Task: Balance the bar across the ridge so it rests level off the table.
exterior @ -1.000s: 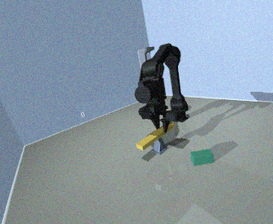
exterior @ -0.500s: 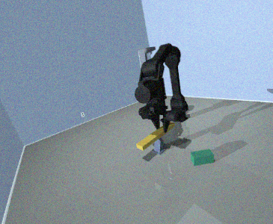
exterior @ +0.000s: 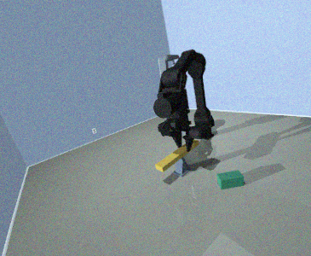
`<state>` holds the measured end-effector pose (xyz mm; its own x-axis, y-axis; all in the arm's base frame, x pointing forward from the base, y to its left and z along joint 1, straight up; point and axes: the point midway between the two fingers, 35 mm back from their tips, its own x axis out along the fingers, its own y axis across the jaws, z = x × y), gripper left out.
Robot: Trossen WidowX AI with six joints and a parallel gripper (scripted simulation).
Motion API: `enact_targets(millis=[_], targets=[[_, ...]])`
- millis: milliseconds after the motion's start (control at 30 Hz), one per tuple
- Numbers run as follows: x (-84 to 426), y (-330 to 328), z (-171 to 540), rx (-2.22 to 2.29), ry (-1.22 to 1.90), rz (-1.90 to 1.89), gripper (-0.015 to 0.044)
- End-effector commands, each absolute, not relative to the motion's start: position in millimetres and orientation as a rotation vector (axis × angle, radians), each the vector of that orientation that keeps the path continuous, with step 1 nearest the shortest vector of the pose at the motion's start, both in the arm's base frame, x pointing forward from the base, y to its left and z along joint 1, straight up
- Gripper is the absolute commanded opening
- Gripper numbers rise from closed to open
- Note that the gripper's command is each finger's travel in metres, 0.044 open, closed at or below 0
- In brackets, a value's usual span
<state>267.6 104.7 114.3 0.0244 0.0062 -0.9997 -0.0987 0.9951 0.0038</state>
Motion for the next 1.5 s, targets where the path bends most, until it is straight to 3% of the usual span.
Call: enact_targets(millis=[0, 1000, 1333, 1467], targets=[[267.7, 104.8, 114.3, -0.073, 1.545, 0.081, 0.017], [267.7, 104.8, 114.3, -0.073, 1.545, 0.081, 0.0185], [267.7, 104.8, 114.3, -0.073, 1.545, 0.081, 0.044], [268.7, 105.2, 121.5, -0.073, 1.545, 0.081, 0.044]])
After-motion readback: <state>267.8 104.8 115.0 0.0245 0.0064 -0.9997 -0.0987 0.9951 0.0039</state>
